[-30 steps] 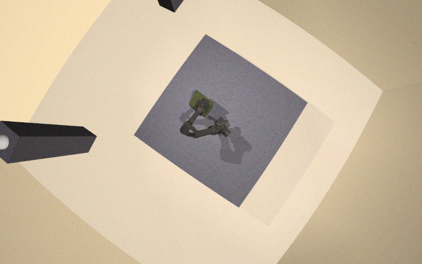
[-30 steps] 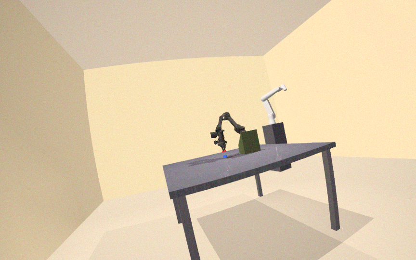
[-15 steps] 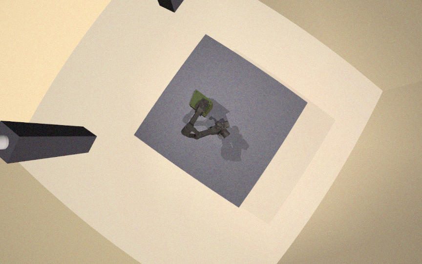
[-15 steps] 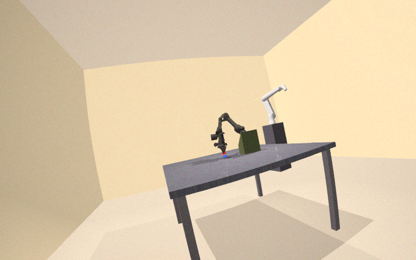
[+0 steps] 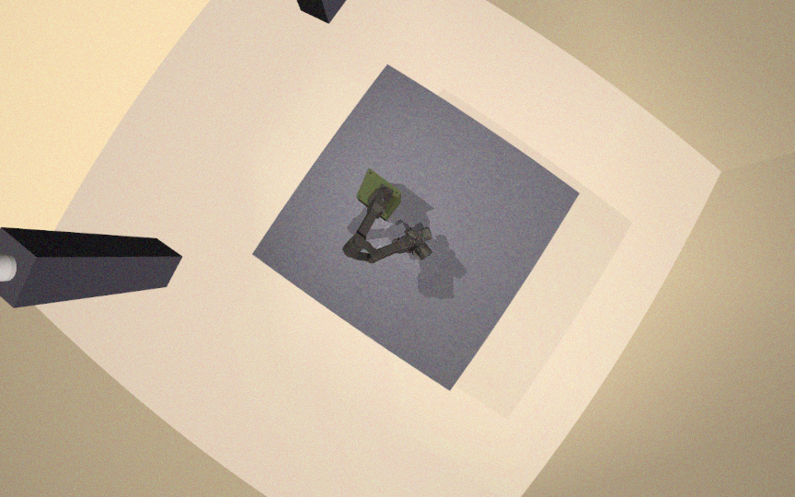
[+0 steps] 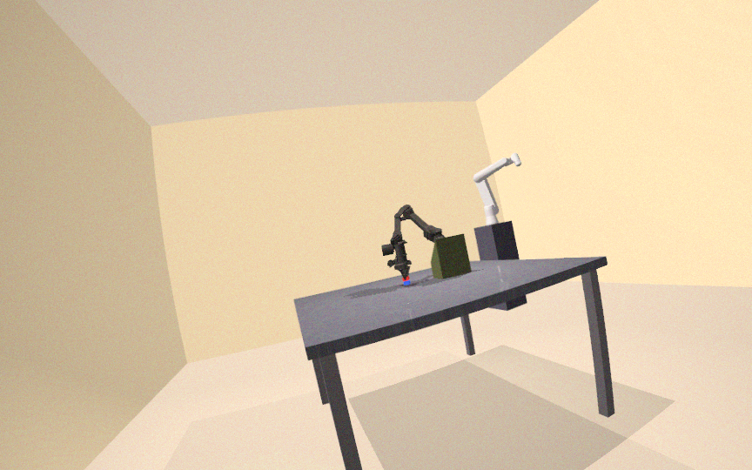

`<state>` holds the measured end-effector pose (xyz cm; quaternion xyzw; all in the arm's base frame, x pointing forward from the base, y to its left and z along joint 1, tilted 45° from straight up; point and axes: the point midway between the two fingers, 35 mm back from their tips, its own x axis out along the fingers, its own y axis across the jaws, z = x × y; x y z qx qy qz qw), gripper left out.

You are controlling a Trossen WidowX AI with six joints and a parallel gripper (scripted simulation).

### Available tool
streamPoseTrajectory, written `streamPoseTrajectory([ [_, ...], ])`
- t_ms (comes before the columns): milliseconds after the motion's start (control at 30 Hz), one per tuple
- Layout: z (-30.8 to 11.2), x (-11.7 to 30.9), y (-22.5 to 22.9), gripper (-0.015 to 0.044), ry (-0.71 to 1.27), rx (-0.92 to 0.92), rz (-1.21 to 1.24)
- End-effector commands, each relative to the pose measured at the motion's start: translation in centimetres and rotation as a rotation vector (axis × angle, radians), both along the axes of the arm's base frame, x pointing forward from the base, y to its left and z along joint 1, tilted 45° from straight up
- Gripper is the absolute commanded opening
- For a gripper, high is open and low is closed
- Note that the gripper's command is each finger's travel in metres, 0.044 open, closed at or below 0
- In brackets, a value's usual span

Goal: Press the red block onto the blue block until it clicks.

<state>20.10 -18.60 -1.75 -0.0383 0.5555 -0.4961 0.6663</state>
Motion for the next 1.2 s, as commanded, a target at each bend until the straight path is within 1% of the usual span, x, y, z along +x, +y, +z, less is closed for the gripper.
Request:
streamPoseTrajectory([
  [0, -0.20, -0.11, -0.02, 0.0000, 0.004, 0.004, 0.002],
  [800, -0.31, 0.02, -0.26, 0.0000, 0.001, 0.001, 0.002],
  [1067, -0.31, 0.02, -0.26, 0.0210, 0.001, 0.001, 0.002],
  [1100, -0.31, 0.02, -0.26, 0.0220, 0.001, 0.001, 0.002],
  [1167, -0.31, 0.02, -0.26, 0.0220, 0.001, 0.001, 0.002],
])
